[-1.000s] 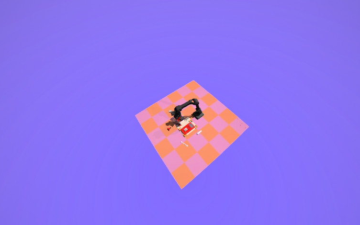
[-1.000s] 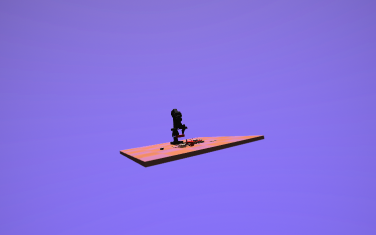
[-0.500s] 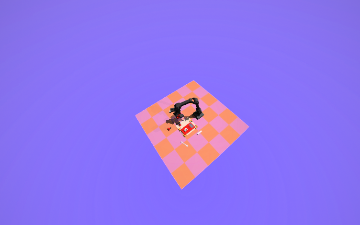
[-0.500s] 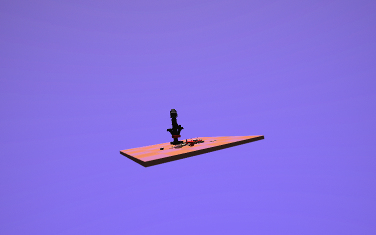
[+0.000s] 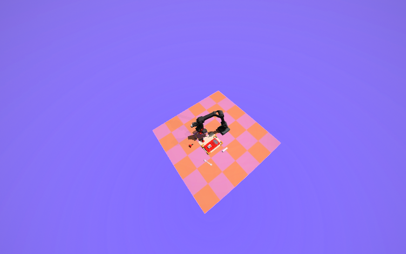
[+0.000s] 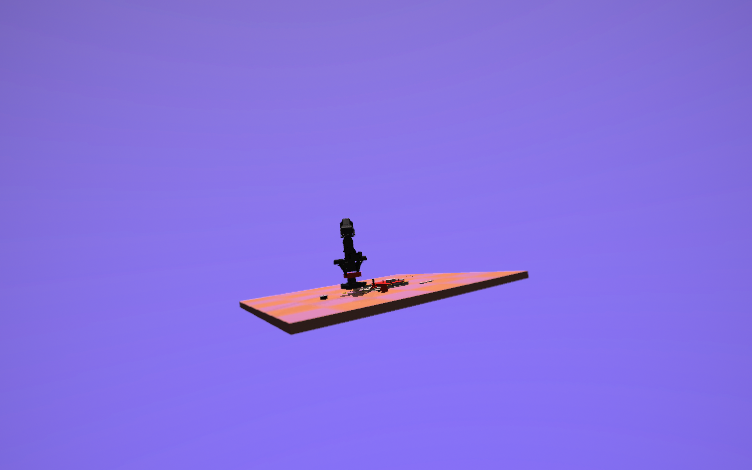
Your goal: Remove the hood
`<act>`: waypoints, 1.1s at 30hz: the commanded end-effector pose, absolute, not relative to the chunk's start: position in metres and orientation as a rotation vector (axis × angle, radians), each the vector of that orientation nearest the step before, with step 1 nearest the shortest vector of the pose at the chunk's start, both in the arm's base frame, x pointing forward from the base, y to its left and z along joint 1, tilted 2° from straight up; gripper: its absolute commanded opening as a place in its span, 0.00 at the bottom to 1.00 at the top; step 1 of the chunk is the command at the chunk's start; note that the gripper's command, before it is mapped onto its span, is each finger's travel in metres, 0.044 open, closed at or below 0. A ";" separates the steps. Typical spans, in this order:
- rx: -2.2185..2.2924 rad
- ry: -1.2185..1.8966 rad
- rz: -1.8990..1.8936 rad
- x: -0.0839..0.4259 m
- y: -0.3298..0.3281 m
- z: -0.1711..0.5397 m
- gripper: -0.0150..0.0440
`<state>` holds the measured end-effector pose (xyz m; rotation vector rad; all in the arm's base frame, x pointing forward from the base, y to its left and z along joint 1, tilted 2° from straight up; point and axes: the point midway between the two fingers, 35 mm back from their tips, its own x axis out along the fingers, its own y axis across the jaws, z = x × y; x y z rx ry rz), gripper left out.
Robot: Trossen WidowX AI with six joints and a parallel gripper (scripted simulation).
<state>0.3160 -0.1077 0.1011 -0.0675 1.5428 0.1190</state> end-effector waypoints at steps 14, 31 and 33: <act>-0.072 1.546 0.121 0.317 -0.108 0.084 0.25; -0.072 1.546 0.121 0.317 -0.107 0.069 0.25; -0.072 1.547 0.121 0.317 -0.107 0.067 0.25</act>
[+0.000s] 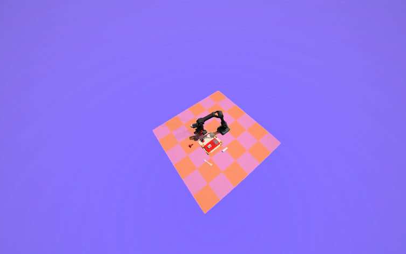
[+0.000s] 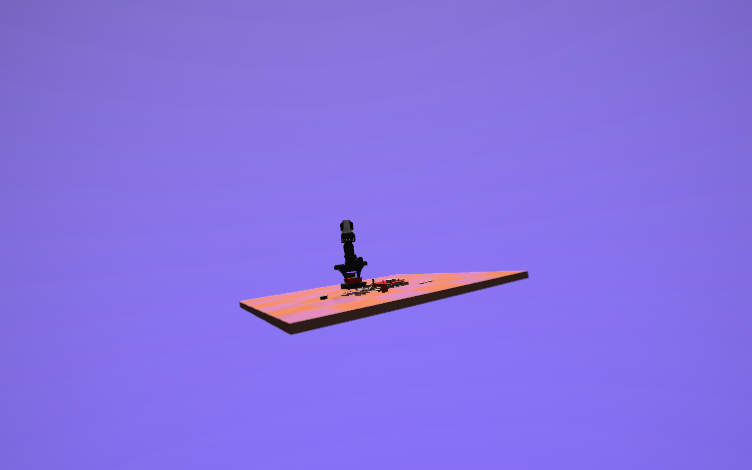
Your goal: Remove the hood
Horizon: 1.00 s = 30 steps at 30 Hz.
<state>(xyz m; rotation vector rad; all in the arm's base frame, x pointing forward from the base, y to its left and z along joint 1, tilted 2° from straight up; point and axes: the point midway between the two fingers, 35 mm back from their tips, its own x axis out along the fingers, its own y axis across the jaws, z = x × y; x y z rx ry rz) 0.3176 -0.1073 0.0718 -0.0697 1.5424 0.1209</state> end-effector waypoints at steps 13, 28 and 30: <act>-0.072 1.547 0.121 0.317 -0.107 0.056 0.25; -0.072 1.547 0.122 0.316 -0.106 0.042 0.25; -0.072 1.547 0.122 0.315 -0.106 0.041 0.25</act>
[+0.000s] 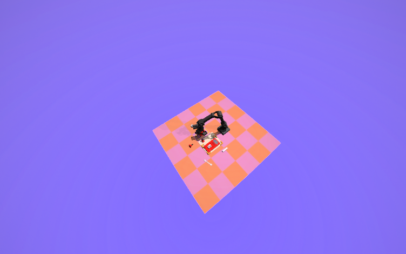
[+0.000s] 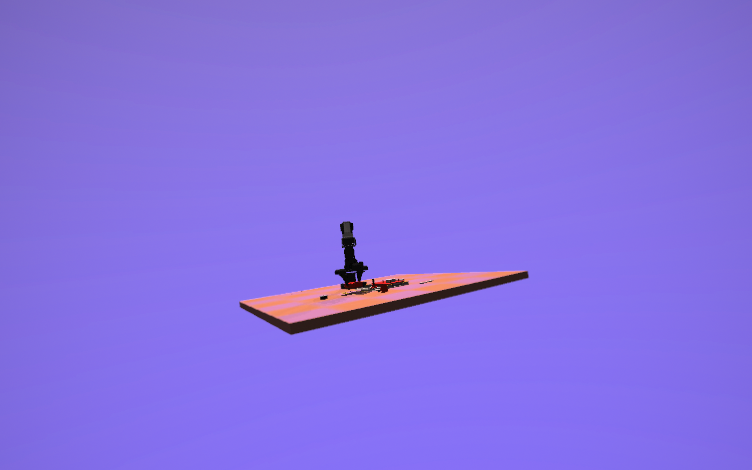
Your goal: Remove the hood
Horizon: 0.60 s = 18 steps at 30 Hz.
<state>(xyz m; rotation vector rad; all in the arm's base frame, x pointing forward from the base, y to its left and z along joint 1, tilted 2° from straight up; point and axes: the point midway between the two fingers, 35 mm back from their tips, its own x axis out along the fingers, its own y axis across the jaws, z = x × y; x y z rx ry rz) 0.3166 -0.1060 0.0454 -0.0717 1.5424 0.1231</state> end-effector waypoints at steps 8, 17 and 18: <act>-0.072 1.547 0.122 0.315 -0.105 0.035 0.25; -0.072 1.547 0.122 0.315 -0.105 0.033 0.25; -0.072 1.547 0.122 0.315 -0.105 0.032 0.25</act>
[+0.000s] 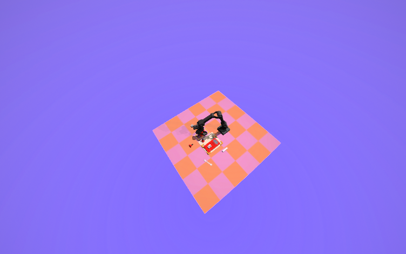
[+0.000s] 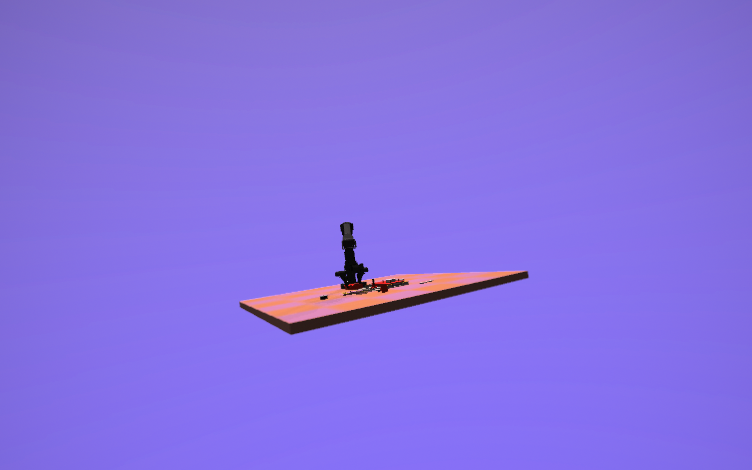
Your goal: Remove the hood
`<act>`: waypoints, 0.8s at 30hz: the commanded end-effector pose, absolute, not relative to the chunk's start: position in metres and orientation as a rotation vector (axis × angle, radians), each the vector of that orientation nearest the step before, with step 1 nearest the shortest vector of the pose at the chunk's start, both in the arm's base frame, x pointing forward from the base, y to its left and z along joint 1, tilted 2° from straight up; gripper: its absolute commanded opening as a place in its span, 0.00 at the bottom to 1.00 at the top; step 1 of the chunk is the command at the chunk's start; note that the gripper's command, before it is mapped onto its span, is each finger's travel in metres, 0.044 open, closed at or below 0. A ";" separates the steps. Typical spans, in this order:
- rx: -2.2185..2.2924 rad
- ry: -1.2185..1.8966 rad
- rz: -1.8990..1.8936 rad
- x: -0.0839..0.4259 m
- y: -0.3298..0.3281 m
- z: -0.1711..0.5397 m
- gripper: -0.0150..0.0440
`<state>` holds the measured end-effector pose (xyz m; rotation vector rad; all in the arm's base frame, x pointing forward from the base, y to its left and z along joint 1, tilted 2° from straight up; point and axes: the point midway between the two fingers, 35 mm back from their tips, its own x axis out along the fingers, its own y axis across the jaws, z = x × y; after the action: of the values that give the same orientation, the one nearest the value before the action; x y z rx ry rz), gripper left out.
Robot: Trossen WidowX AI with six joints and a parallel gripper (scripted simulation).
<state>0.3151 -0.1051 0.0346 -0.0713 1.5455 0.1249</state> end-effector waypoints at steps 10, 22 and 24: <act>-0.072 1.547 0.122 0.315 -0.105 0.027 0.25; -0.072 1.547 0.122 0.315 -0.105 0.022 0.25; -0.072 1.547 0.122 0.315 -0.105 0.021 0.25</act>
<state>0.3155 -0.1049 0.0233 -0.0724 1.5450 0.1256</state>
